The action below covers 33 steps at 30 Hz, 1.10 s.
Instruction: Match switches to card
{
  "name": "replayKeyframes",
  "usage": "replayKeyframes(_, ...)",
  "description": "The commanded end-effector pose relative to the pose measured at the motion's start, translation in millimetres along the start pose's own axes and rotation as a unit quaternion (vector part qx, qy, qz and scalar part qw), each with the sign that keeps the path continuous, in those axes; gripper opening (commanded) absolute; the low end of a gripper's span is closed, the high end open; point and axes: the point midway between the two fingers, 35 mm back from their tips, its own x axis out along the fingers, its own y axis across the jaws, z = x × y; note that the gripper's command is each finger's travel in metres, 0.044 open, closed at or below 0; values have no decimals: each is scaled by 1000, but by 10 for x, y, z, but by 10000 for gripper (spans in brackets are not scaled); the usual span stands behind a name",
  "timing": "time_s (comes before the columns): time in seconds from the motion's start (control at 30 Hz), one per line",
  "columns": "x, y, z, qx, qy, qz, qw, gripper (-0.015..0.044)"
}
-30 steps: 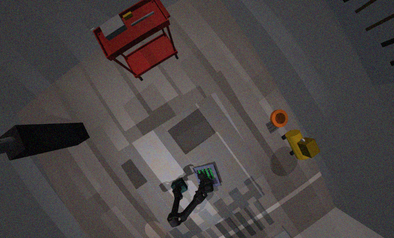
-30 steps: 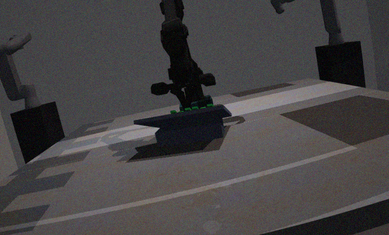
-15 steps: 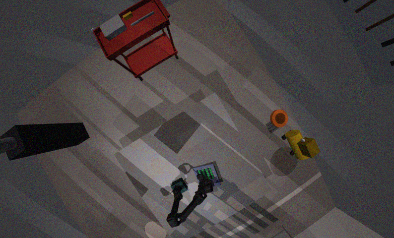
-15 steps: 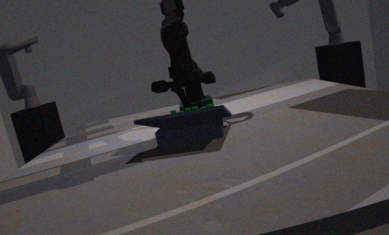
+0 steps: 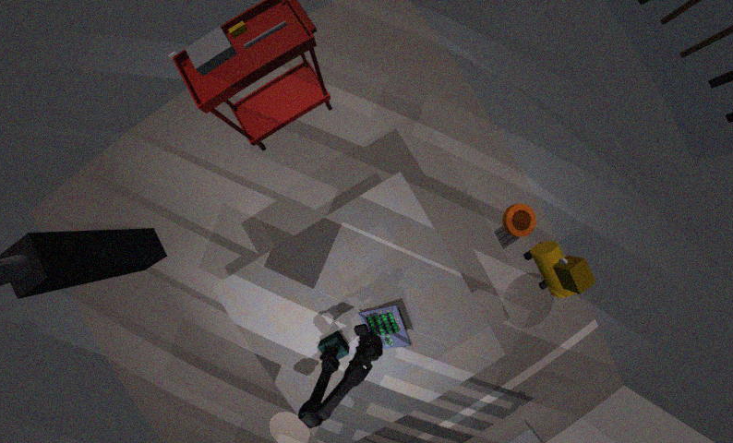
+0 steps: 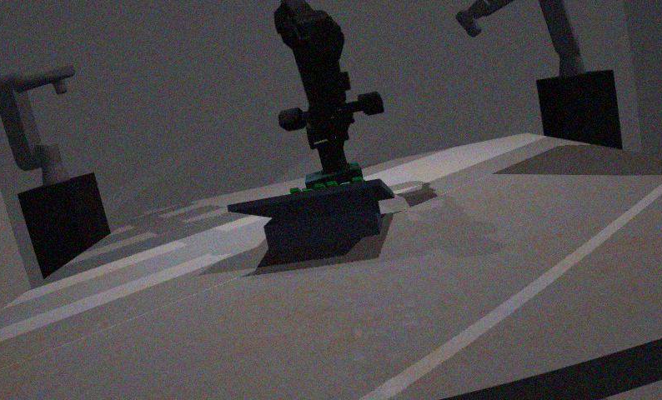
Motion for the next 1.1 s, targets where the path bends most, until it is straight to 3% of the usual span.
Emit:
replayKeyframes(0.0,5,41,-53,6,-5,-3,1000,0)
replayKeyframes(0.17,336,38,-42,6,7,-3,1000,0)
replayKeyframes(1.07,577,35,-39,6,7,-3,1000,0)
